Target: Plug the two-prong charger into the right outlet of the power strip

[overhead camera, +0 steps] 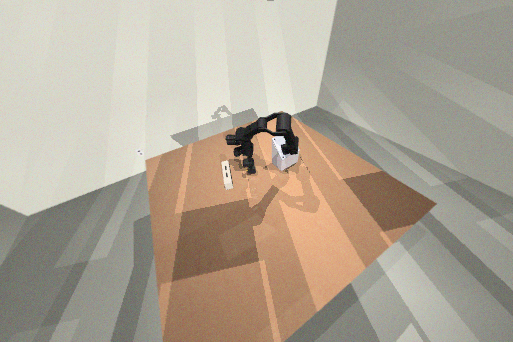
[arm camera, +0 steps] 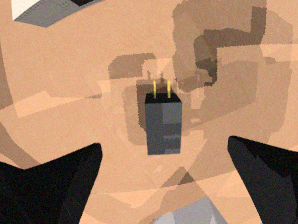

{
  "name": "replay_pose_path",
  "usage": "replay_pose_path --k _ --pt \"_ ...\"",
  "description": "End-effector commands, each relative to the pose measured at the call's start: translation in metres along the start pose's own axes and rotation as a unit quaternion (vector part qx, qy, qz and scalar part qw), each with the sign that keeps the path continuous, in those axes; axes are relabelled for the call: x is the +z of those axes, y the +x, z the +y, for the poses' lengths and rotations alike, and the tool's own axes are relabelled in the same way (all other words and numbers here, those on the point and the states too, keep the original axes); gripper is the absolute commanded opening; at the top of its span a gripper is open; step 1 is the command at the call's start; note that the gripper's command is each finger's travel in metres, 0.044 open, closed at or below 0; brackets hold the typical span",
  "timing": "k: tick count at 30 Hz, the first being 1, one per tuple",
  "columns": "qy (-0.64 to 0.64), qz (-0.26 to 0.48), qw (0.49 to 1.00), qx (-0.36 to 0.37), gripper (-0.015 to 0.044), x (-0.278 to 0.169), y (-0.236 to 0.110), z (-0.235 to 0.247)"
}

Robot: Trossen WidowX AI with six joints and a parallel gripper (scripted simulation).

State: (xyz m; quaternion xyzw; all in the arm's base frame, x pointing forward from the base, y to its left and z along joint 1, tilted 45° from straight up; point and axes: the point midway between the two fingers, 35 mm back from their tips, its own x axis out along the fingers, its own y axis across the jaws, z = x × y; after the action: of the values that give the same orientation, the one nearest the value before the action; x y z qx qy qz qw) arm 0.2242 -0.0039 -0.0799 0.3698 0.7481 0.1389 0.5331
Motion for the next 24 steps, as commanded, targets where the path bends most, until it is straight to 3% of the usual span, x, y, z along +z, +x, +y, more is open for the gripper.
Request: replay_pose_path --k 1,24 --pt "0.007 0.008 1.0 0.005 0.044 -0.004 0.011 -0.001" --pt "0.007 0.008 1.0 0.005 0.044 -0.001 0.038 0.0"
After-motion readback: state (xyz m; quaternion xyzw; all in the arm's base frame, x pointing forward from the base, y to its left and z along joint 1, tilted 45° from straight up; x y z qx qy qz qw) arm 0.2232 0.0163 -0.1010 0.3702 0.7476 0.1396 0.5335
